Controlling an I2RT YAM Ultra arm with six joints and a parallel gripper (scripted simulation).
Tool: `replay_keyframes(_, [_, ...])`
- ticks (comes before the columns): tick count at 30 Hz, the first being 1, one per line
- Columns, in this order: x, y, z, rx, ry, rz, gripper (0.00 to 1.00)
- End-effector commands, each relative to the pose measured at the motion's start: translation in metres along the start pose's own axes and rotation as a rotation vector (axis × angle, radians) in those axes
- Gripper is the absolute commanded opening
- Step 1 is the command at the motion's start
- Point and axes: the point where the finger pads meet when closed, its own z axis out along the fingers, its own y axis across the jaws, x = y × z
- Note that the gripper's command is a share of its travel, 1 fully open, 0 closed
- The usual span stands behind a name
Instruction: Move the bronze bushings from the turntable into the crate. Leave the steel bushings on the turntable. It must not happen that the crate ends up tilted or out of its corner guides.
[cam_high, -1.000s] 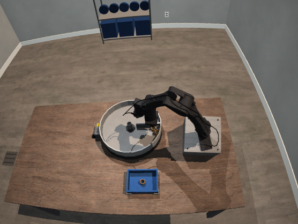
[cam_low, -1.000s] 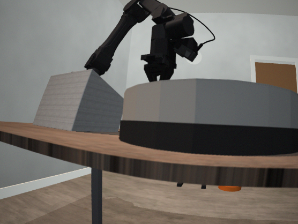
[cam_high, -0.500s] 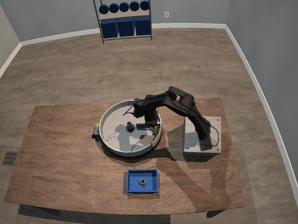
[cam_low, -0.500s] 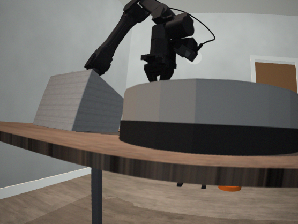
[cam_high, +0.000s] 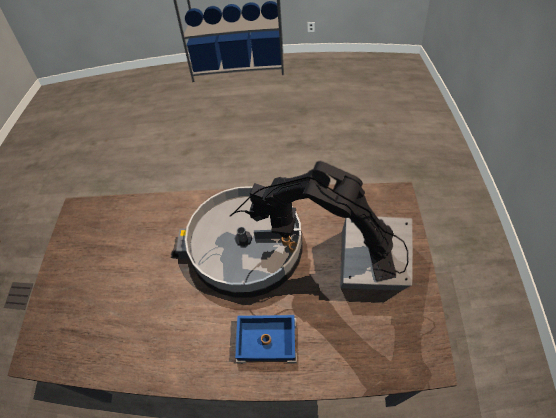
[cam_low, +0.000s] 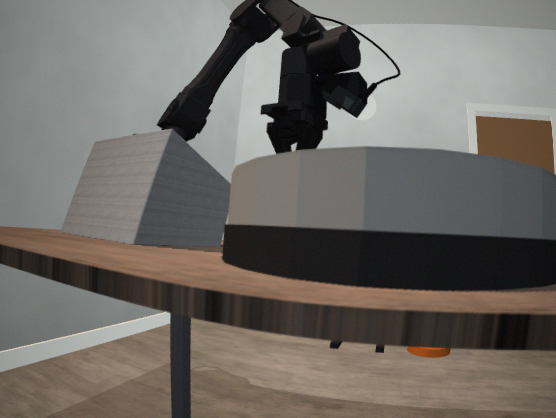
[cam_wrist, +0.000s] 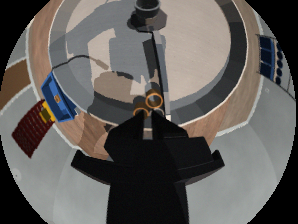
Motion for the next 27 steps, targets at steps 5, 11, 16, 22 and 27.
replay_keyframes(5, [0.003, 0.002, 0.017, -0.01, 0.009, 0.006, 0.13])
replay_keyframes(11, [0.004, 0.001, 0.027, -0.01, 0.009, 0.008, 0.13])
replay_keyframes(16, [0.004, 0.001, 0.032, -0.011, 0.008, 0.008, 0.13])
replay_keyframes(22, [-0.003, 0.0, 0.031, -0.006, -0.01, 0.004, 0.13])
replay_keyframes(27, [-0.003, 0.0, 0.032, -0.006, -0.008, 0.003, 0.13])
